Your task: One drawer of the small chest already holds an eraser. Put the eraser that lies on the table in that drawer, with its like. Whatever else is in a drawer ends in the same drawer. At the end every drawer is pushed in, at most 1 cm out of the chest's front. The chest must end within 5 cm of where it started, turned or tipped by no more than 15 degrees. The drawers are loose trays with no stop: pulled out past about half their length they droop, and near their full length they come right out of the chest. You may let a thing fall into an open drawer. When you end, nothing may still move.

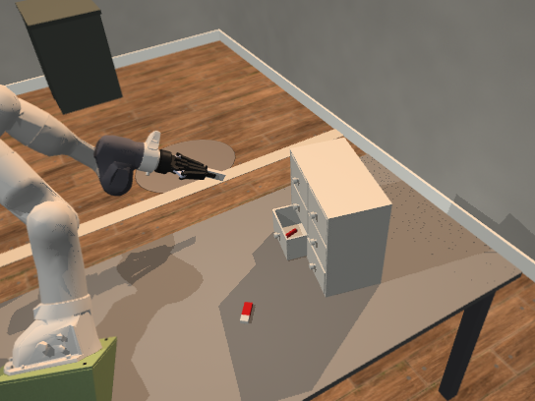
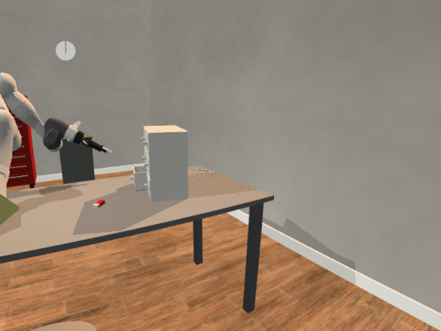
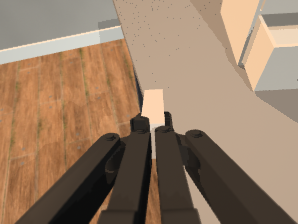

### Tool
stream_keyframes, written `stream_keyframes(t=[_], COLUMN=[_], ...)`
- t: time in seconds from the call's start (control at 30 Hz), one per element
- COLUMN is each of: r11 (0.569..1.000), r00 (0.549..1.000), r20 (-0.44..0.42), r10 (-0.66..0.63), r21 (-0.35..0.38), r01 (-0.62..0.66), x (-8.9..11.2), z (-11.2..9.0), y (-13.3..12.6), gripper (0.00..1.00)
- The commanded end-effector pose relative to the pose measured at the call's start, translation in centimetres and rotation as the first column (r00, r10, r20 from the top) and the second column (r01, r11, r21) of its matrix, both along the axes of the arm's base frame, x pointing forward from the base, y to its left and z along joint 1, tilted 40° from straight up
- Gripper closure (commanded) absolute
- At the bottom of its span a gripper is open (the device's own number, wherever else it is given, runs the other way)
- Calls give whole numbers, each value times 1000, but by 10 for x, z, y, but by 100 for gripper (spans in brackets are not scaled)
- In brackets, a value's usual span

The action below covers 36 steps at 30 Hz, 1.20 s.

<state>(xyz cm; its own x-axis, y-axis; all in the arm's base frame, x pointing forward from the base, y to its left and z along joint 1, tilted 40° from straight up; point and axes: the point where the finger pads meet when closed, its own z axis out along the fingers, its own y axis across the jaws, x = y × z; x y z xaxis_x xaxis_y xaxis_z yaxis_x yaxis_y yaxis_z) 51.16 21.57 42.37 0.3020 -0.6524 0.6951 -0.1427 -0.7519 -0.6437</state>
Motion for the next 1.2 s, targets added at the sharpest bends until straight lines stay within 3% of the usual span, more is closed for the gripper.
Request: stream_keyframes(t=[0.0,1.17], r11=[1000,1000], r00=[1000,1000], r20=[3,3], r10=[-2,-2], r21=[1,1], r01=[2,2], x=[0,6], z=[-1,-29], y=[-2,-19], gripper=[100,100])
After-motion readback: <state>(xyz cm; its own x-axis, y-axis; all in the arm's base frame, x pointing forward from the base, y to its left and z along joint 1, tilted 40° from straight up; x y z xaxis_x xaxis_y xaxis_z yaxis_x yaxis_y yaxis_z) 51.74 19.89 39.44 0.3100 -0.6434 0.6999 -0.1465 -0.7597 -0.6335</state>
